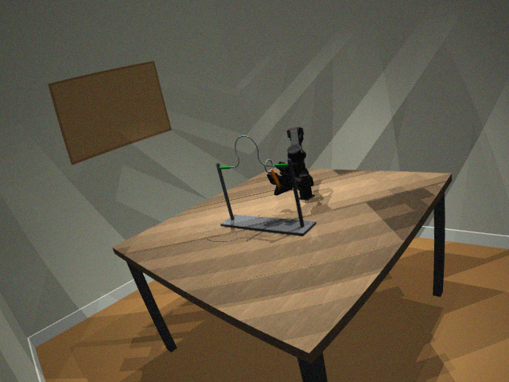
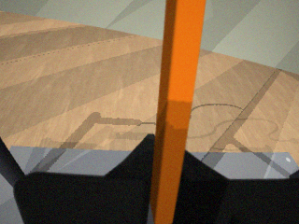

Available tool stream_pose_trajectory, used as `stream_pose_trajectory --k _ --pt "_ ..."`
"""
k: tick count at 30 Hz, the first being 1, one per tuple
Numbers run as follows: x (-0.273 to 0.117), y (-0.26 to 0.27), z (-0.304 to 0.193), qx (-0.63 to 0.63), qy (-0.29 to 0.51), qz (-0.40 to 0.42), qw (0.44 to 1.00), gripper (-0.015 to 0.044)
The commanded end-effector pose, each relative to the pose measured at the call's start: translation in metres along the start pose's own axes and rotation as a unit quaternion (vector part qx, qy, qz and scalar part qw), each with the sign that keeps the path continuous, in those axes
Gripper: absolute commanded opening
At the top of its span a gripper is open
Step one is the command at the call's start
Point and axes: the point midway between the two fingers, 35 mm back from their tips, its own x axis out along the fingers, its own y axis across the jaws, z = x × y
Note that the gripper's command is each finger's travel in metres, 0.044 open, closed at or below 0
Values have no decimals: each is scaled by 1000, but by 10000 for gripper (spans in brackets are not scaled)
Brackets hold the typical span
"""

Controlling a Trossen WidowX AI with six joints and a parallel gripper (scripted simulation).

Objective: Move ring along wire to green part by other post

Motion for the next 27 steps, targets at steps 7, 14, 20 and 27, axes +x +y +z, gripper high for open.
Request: stream_pose_trajectory --k 7,14,20,27 --pt "-2 18 2 32 4 12 999 -150" --pt "-4 28 2 40 5 16 999 -150" --pt "-5 34 3 42 5 17 999 -150" --pt "-6 41 3 43 4 17 999 -150"
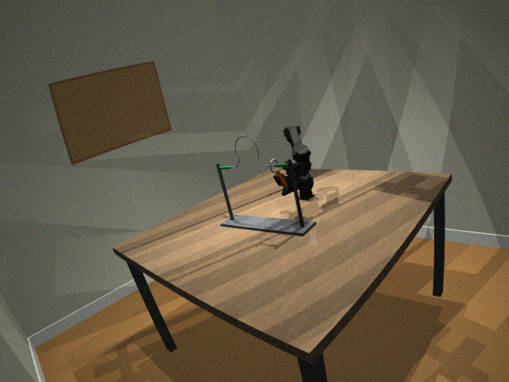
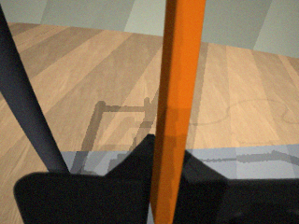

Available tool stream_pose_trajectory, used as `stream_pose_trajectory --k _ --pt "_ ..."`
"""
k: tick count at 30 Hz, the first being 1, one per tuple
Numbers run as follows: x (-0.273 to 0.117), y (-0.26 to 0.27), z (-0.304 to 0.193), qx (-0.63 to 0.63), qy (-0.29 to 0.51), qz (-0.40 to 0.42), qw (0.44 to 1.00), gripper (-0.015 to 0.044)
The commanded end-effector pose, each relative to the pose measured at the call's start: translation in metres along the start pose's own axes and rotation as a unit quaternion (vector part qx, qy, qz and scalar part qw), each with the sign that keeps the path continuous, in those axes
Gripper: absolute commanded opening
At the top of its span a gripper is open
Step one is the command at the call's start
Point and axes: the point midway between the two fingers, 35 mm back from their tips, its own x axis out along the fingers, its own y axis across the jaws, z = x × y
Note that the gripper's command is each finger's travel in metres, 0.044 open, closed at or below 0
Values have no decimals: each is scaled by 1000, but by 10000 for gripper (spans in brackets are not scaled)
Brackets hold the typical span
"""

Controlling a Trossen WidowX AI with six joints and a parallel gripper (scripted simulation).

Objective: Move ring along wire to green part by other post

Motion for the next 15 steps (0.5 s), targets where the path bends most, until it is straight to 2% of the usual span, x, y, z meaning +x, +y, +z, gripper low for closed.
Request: stream_pose_trajectory --k 1,15 --pt "0 5 1 1 -1 -2 1000 -150" --pt "-2 19 1 2 -1 -2 1000 -150"
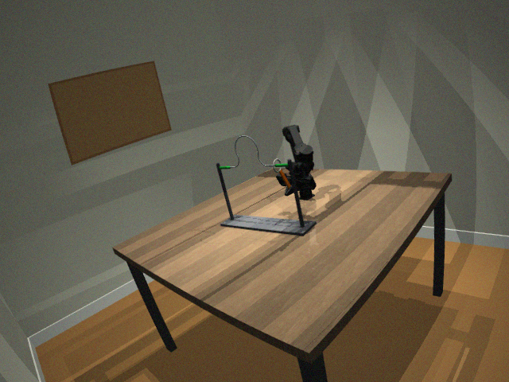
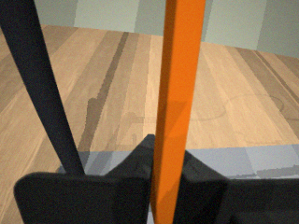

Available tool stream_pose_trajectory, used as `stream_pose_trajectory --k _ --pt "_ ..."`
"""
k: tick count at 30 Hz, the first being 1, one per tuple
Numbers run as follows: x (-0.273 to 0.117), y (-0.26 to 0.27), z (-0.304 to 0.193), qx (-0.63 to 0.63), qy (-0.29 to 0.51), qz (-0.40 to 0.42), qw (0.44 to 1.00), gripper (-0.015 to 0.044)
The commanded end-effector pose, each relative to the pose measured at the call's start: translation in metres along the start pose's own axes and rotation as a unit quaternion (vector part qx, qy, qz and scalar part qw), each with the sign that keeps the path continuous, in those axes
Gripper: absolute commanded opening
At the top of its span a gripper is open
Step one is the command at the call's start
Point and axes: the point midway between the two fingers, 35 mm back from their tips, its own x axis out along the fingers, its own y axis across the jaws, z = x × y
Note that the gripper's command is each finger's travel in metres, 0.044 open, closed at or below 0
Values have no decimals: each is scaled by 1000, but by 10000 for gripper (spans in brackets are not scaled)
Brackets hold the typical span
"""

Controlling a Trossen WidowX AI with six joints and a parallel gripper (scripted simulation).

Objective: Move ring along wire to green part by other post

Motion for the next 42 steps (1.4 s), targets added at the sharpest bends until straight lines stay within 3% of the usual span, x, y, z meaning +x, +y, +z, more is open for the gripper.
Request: stream_pose_trajectory --k 1,39,42 --pt "0 5 1 1 -1 -2 1000 -150" --pt "6 9 -15 1 -1 -2 1000 -150" --pt "6 10 -14 0 0 0 1000 -71"
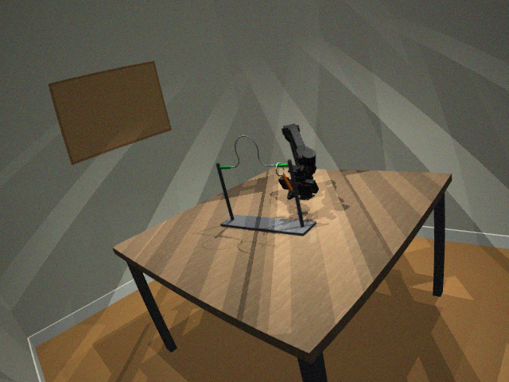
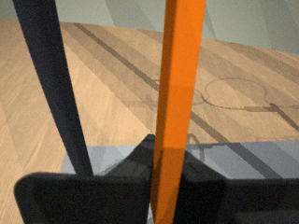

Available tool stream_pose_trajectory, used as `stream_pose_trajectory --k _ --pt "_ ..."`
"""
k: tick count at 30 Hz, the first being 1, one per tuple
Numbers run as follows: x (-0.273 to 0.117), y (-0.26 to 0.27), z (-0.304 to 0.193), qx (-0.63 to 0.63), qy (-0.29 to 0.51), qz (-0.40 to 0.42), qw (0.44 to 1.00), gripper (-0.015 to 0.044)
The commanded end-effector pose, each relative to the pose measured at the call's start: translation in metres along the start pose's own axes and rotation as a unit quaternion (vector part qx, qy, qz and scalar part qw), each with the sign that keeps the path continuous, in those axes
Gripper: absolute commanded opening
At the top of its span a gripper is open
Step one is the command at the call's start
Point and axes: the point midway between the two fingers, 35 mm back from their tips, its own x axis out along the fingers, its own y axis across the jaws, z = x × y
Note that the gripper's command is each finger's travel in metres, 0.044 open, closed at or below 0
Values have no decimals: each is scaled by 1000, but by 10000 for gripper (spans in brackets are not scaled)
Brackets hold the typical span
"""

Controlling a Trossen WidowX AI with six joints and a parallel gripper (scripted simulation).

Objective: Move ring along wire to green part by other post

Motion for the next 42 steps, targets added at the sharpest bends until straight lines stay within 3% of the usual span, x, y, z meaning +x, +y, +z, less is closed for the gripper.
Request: stream_pose_trajectory --k 1,9,25,42 --pt "0 0 0 0 0 0 1000 -45" --pt "-2 0 0 0 1 0 1000 160" --pt "-49 0 -1 1 2 -2 1000 160" --pt "-50 0 -1 1 2 -2 1000 160"
